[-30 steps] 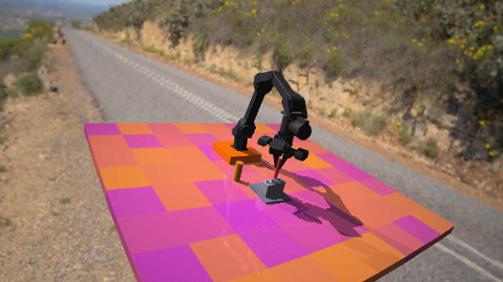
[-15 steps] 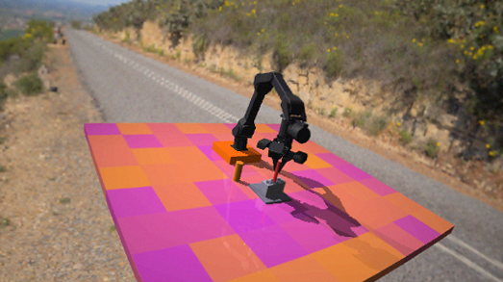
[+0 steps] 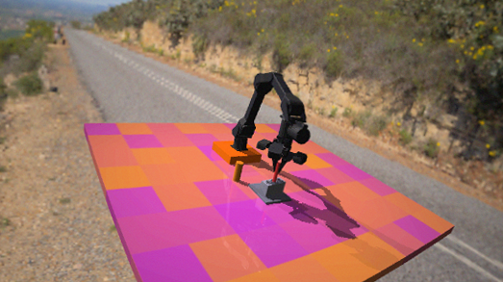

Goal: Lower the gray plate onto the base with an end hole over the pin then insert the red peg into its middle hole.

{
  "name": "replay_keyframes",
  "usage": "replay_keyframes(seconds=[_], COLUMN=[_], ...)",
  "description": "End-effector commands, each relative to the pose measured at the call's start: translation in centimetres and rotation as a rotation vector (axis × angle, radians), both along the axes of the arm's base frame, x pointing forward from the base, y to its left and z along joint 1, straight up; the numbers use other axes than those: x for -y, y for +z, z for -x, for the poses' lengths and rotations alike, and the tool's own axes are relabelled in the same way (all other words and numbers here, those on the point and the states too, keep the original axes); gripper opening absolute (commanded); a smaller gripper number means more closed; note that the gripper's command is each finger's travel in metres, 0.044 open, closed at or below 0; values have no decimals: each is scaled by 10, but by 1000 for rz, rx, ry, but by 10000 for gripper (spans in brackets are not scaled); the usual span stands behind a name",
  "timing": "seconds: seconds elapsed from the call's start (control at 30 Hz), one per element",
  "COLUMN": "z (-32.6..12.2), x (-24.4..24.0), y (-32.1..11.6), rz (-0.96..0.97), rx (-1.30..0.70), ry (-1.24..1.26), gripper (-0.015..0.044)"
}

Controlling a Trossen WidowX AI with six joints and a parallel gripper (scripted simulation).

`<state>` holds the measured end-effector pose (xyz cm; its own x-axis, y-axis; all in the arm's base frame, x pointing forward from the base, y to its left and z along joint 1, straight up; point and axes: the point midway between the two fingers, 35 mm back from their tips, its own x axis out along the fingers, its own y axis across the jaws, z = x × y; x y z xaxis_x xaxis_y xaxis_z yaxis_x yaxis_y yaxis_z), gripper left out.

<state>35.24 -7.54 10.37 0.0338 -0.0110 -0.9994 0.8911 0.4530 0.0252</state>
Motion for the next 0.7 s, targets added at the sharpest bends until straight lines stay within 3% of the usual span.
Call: replay_keyframes(seconds=[0.0,0.67], z=[0,2], x=[0,-3], y=[0,-1], rz=[0,0], rx=[0,0], ry=[0,0], gripper=[0,0])
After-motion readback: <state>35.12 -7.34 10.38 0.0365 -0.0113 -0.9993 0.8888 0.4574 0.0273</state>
